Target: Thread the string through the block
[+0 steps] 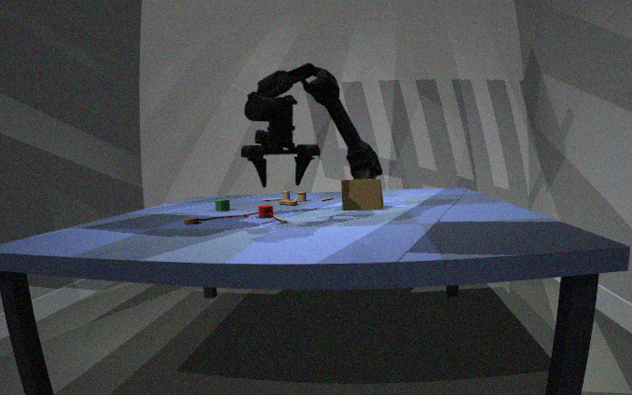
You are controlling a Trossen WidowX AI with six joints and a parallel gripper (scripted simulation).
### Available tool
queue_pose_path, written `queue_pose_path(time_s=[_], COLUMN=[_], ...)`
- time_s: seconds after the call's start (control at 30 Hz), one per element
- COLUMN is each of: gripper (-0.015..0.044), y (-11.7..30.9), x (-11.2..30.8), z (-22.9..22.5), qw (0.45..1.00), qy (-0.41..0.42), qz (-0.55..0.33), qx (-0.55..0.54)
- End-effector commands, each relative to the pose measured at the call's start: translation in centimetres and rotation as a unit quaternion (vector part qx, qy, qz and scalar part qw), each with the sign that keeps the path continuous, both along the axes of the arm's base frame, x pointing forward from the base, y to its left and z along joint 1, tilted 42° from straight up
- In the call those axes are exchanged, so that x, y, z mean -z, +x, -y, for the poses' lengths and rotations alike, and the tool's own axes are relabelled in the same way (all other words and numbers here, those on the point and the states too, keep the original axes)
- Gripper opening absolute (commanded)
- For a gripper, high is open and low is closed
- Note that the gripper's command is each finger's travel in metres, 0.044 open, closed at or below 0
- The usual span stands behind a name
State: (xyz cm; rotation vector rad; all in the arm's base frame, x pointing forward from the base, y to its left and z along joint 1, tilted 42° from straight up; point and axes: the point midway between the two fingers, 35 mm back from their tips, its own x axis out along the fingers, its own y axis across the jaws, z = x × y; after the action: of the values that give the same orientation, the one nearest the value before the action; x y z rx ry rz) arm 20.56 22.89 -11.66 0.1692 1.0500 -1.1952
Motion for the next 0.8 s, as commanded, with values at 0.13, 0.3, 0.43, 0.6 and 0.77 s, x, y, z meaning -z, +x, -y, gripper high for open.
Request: queue_pose_path(time_s=[0.13,0.3,0.43,0.6,0.77], gripper=[0.0440,0.0440,0.0440,0.0440,0.0440], y=[0.18,0.30,0.30,0.30,0.30], x=[-0.58,-0.94,-0.94,-0.94,-0.94], z=[-0.71,-1.07,-1.07,-1.07,-1.07], qw=[1.000,1.000,1.000,1.000,1.000], qy=[0.007,0.011,0.011,0.011,0.011], qz=[0.004,0.007,0.007,0.007,0.007], qx=[-0.002,-0.003,-0.003,-0.003,-0.003])
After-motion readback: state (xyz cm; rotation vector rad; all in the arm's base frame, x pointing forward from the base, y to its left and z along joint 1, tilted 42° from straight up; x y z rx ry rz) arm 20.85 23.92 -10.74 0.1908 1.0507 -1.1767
